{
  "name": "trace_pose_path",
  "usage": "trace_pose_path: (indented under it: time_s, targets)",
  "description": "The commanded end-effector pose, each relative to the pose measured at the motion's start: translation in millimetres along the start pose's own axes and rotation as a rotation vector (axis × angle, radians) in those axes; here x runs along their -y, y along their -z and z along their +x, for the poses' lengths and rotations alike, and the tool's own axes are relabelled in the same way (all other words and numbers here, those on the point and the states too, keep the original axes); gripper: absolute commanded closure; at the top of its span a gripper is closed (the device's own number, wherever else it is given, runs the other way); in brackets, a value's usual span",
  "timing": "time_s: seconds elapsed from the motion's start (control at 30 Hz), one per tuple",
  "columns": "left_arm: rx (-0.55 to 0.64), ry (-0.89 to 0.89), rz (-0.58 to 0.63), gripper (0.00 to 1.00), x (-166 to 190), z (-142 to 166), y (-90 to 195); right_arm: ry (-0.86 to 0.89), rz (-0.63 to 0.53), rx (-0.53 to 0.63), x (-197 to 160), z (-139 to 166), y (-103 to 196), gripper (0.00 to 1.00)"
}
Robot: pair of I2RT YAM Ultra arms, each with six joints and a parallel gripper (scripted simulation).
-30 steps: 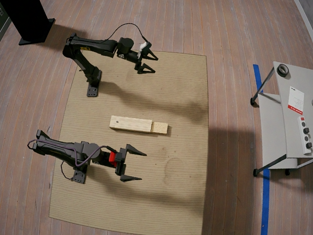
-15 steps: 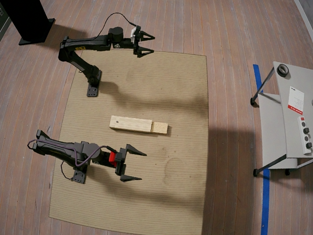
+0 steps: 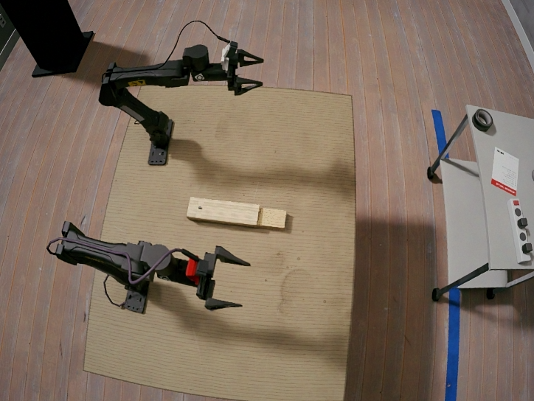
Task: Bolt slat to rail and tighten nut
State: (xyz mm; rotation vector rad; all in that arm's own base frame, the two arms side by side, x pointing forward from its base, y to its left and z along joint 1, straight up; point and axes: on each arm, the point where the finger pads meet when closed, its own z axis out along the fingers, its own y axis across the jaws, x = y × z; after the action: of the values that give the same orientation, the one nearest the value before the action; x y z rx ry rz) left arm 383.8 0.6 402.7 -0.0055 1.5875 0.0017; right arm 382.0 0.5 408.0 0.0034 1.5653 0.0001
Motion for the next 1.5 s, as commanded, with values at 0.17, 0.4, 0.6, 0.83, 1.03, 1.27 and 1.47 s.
trace_pose_path:
  time_s: [0.17,0.4,0.6,0.83,1.03,1.27,1.47]
  targets:
    - [0.043,-0.008,-0.002,0.0,-3,-11,6,0.002,-0.002,0.007,0,-4,1,0.0]
    - [0.029,-0.002,0.005,0.0,0,-9,3,0.002,-0.002,0.007,0,-4,1,0.0]
    - [0.029,-0.002,0.005,0.0,0,-9,3,0.002,-0.002,0.003,0,-3,1,0.0]
    - [0.029,-0.002,0.005,0.0,0,-9,3,0.093,0.005,-0.105,4,29,-9,0.0]
    - [0.029,-0.002,0.005,0.0,0,-9,3,0.155,-0.001,-0.172,5,48,-13,0.0]
    - [0.029,-0.002,0.005,0.0,0,-9,3,0.263,-0.018,-0.291,9,83,-17,0.0]
    - [0.029,-0.002,0.005,0.0,0,-9,3,0.355,-0.045,-0.397,11,113,-17,0.0]
